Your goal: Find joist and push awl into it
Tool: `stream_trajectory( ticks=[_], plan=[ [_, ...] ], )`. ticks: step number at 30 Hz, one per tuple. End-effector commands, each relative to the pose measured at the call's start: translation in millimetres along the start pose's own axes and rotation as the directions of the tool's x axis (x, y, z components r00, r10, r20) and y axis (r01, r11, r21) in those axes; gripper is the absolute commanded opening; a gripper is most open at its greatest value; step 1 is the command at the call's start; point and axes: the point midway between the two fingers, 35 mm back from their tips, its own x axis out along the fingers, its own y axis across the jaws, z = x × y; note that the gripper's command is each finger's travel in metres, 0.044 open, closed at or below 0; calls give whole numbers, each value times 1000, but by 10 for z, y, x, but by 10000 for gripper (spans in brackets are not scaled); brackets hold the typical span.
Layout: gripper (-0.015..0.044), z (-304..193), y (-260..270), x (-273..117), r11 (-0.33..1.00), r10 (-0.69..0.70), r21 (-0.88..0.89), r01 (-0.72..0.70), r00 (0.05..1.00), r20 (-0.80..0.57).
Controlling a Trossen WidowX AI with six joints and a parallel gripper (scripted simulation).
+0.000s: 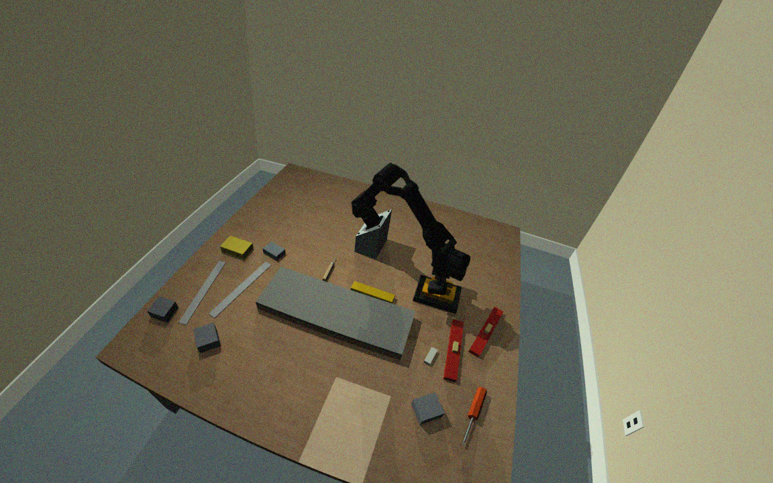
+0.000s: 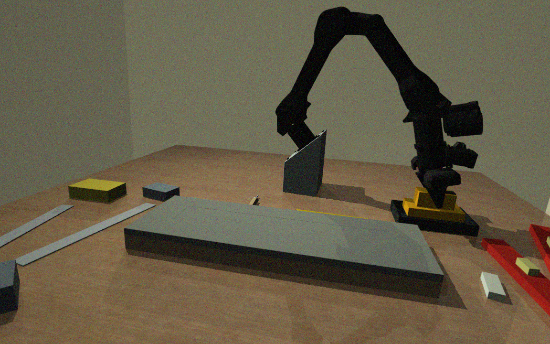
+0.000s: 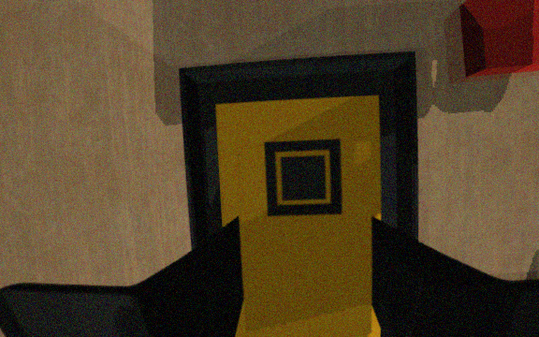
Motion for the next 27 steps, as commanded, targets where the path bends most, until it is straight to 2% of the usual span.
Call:
stream_trajectory(
  ticks=[1, 11, 23, 27],
  plan=[
    [0, -19, -2, 61, 1000, -3, -4, 3, 1000, -2],
    [0, -44, -2, 140, 1000, -3, -3, 3, 1000, -2],
    [315, -44, 3, 122, 1000, 1, -1, -1, 1000, -3],
    [420, 55, -12, -122, 1000, 1, -1, -1, 1000, -2]
  ],
)
